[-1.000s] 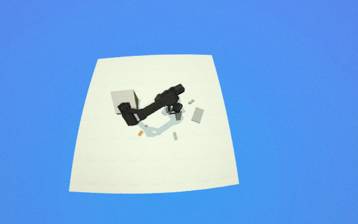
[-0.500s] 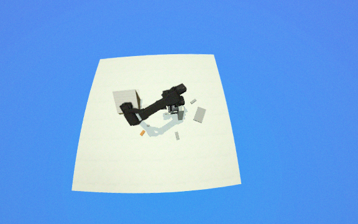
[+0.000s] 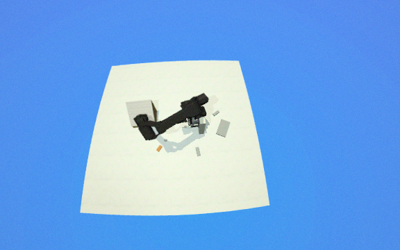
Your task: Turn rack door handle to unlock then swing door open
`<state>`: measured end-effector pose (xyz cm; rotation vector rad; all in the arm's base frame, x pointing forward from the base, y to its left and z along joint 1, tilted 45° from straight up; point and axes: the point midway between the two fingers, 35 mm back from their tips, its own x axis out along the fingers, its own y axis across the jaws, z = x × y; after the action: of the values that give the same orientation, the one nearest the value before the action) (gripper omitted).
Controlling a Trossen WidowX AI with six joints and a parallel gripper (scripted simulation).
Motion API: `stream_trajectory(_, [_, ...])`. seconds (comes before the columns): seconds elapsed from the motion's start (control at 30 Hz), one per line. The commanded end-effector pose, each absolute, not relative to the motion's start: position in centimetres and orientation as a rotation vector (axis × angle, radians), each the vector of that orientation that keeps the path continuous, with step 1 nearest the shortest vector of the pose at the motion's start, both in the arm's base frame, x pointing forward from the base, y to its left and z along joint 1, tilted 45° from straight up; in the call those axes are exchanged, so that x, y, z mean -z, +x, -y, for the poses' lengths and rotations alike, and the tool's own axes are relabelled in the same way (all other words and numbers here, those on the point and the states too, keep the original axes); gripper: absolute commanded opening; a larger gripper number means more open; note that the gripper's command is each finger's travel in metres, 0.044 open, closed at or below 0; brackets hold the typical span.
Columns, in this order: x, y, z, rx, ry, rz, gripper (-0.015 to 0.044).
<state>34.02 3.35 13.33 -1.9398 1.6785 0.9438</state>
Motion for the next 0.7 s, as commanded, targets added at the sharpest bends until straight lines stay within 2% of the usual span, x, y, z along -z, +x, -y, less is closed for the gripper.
stream_trajectory(0.0, [-13.22,34.05,-3.31,-0.949,-1.943,-1.681,0.0219])
stream_trajectory(0.67, [-13.22,34.05,-3.31,-0.949,-1.943,-1.681,0.0086])
